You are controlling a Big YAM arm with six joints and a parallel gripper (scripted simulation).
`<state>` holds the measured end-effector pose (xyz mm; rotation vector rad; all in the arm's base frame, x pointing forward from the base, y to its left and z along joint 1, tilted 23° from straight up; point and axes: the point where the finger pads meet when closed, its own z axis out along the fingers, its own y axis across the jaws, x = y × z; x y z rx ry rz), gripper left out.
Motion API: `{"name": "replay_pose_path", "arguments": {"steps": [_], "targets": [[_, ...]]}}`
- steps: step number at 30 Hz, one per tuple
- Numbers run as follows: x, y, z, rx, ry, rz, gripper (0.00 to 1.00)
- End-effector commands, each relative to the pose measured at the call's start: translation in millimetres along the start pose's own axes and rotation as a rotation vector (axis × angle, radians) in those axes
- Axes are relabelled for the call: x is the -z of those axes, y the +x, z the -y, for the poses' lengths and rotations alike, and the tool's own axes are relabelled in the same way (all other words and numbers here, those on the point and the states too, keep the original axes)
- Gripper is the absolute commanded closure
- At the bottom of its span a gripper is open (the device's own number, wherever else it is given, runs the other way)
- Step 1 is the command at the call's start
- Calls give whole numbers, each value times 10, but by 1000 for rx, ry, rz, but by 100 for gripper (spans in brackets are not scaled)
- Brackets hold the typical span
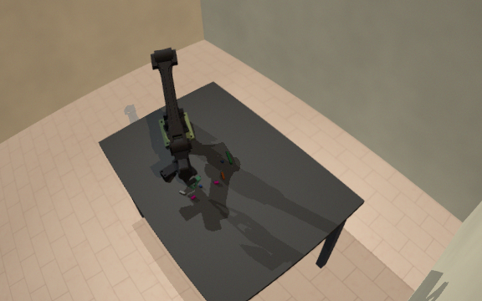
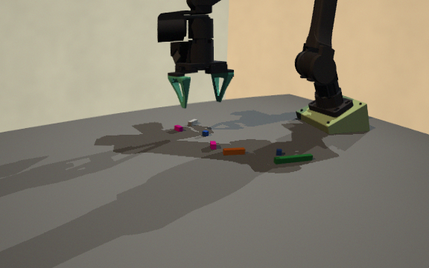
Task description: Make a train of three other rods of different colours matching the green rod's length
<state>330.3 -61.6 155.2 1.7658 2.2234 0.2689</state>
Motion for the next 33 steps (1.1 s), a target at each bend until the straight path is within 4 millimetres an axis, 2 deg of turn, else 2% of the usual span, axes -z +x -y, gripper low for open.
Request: {"name": "replay_pose_path", "arguments": {"steps": [1,5,6,10,11,17,18,22,24,30,31,33], "targets": [[256,-177,-252,22,-61,38,0],[256,-170,-259,24,-62,38,0],[194,34,-364,180,-45,28,0],[194,38,-366,180,-46,26,0],[243,-37,-346,159,-56,39,0],[253,-28,-351,162,-59,39,0],[191,184,-449,320,-43,30,0],[202,189,-454,321,-48,28,0],[246,109,-435,299,-55,42,0],[244,116,-438,301,-55,41,0],[190,341,-530,463,-41,32,0],[190,345,-536,463,-44,30,0]]}}
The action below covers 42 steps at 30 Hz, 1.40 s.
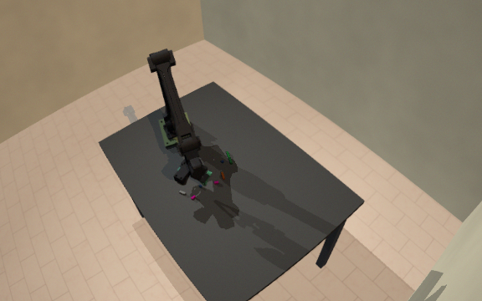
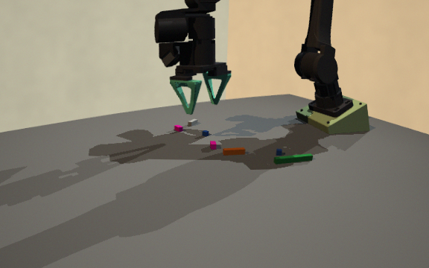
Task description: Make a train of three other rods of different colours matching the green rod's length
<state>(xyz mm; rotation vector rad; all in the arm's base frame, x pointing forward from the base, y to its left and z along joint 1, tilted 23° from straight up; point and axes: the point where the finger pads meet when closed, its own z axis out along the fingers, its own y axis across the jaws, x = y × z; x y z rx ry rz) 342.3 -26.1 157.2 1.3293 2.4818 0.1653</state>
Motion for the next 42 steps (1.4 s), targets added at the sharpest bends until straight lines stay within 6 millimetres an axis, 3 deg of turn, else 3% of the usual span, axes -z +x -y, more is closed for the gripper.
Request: {"name": "replay_pose_path", "arguments": {"steps": [1,8,9,20,21,31,32,42], "targets": [[204,-96,-322,101,-52,28,0],[255,-169,-278,79,-58,43,0],[210,24,-444,241,-49,34,0],[255,-40,-411,222,-56,45,0],[219,153,-563,379,-49,37,0],[273,76,-528,356,-58,52,0],[230,282,-673,510,-49,42,0],[281,200,-643,487,-58,57,0]]}}
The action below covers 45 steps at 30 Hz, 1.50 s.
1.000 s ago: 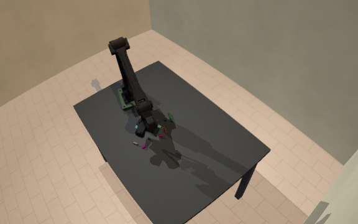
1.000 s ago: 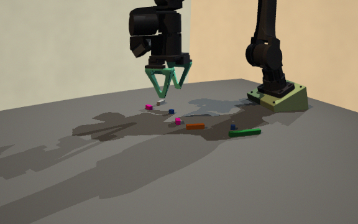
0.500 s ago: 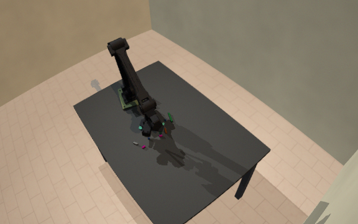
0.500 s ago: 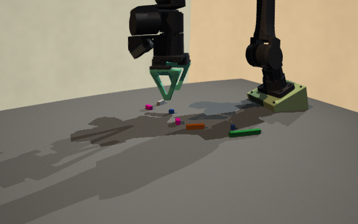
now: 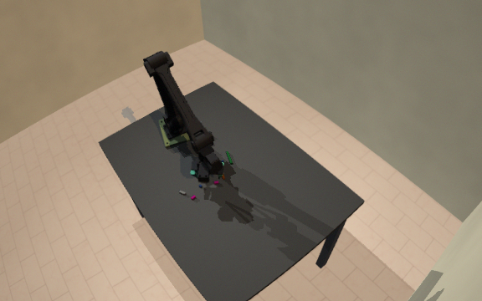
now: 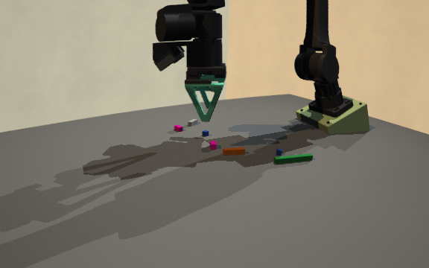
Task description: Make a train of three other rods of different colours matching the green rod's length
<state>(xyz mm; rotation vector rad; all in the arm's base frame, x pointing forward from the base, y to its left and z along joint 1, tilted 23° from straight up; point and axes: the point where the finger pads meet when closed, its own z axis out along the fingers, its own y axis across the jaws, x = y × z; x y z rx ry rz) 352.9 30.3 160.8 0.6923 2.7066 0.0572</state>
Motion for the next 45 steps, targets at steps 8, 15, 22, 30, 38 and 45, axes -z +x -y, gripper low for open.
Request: {"name": "replay_pose_path", "arguments": {"steps": [8,15,22,30,38,45], "targets": [[287,-231,-262,128,-39,72,0],[230,-98,-465,266,-34,56,0],[278,-163,-395,242,-35,71,0],[291,-104,-517,344,-35,77,0],[299,19,-691,457,-42,76,0],[287,123,-843,597,-33,77,0]]}}
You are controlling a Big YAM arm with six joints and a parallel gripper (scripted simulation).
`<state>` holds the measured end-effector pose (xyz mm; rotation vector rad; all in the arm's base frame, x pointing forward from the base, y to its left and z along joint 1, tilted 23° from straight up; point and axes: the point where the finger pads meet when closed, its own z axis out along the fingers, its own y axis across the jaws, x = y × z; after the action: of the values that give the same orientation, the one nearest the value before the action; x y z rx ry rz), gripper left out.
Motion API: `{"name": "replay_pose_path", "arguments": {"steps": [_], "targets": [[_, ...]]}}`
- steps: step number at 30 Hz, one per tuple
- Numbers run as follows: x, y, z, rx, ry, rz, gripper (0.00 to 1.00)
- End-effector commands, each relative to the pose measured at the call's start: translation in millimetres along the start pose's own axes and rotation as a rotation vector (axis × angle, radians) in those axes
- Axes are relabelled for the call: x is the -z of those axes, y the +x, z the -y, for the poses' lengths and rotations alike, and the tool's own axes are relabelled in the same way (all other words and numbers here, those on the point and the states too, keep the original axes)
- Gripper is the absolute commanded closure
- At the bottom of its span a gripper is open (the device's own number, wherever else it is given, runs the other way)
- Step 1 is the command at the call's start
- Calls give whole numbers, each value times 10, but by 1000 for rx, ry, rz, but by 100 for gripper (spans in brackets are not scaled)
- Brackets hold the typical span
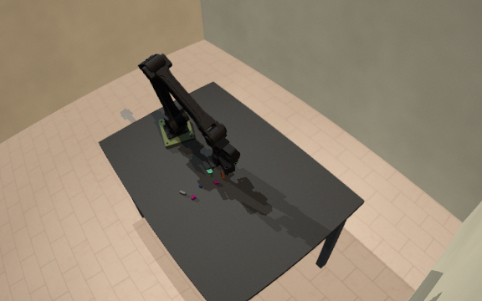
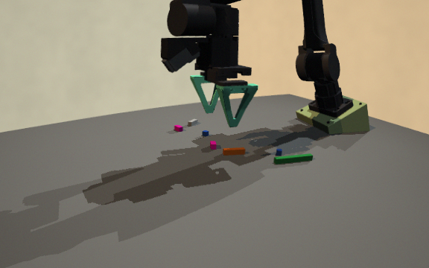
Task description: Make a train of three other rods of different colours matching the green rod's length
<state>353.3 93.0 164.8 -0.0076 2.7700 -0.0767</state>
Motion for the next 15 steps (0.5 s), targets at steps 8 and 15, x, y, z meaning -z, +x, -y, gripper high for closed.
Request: {"name": "replay_pose_path", "arguments": {"steps": [8,15], "targets": [[274,-270,-336,212,-22,74,0],[290,-304,-244,188,-16,80,0]]}}
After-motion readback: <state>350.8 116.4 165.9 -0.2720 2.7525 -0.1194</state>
